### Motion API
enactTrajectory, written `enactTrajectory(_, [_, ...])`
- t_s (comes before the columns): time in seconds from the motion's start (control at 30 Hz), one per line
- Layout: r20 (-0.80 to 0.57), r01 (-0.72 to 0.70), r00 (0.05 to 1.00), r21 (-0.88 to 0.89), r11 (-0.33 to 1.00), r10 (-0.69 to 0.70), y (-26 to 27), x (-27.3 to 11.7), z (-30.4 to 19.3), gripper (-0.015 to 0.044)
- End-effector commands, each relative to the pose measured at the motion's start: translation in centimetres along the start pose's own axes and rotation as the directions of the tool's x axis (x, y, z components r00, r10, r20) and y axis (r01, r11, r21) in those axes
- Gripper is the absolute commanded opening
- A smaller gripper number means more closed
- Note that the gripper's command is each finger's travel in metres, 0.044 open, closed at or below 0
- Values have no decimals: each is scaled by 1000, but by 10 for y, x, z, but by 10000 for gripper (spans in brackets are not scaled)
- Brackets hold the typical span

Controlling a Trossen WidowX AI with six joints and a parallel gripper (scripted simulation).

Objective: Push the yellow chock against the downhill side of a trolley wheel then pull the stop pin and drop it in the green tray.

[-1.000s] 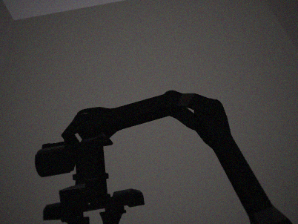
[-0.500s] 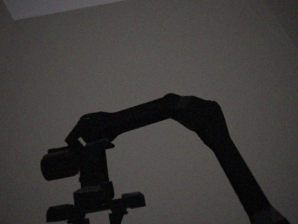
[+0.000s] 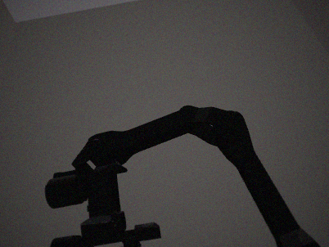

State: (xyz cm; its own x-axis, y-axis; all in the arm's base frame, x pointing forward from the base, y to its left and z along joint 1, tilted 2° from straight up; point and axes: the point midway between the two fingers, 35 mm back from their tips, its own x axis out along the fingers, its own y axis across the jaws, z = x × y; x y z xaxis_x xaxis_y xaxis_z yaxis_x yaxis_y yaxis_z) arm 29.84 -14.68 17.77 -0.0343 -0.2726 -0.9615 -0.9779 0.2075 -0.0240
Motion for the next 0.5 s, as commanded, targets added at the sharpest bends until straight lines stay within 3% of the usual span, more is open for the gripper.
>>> enactTrajectory(0.0, [-3, -10, 1000, -4, 1000, 10, 3, 9, -1, 190])
enactTrajectory(0.47, [-3, -10, 1000, -4, 1000, 10, 3, 13, -1, 190])
